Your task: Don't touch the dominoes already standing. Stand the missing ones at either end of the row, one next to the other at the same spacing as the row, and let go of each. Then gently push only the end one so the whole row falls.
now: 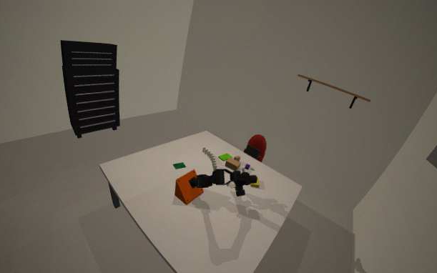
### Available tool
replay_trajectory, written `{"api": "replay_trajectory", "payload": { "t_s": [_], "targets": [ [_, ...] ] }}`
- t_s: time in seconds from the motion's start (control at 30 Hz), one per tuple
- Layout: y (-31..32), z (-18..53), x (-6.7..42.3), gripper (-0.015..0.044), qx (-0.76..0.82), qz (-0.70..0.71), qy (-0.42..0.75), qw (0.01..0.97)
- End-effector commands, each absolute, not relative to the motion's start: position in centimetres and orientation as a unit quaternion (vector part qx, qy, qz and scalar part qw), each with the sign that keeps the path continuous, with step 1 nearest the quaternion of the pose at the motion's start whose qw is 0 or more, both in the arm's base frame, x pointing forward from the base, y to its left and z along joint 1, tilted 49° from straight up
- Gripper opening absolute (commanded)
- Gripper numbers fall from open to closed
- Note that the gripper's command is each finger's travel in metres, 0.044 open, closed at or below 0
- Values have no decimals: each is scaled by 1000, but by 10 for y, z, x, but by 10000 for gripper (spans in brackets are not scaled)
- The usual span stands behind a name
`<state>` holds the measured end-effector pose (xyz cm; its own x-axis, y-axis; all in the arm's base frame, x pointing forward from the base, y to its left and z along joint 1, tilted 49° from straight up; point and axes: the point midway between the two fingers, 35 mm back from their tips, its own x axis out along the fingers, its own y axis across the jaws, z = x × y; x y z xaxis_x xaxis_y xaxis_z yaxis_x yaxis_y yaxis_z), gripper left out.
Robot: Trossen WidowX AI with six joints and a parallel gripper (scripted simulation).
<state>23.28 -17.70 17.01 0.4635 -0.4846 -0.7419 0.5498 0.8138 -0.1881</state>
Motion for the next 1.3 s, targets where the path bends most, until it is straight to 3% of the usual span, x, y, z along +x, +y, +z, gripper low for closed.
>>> {"api": "replay_trajectory", "payload": {
  "t_s": [0.0, 0.67, 1.27],
  "targets": [
    [-181, 170, 233, 107, 39, -290, 387, 874],
    [-196, 191, 226, 107, -53, -231, 192, 952],
    [-183, 213, 193, 107, -244, -195, 50, 949]
  ]
}}
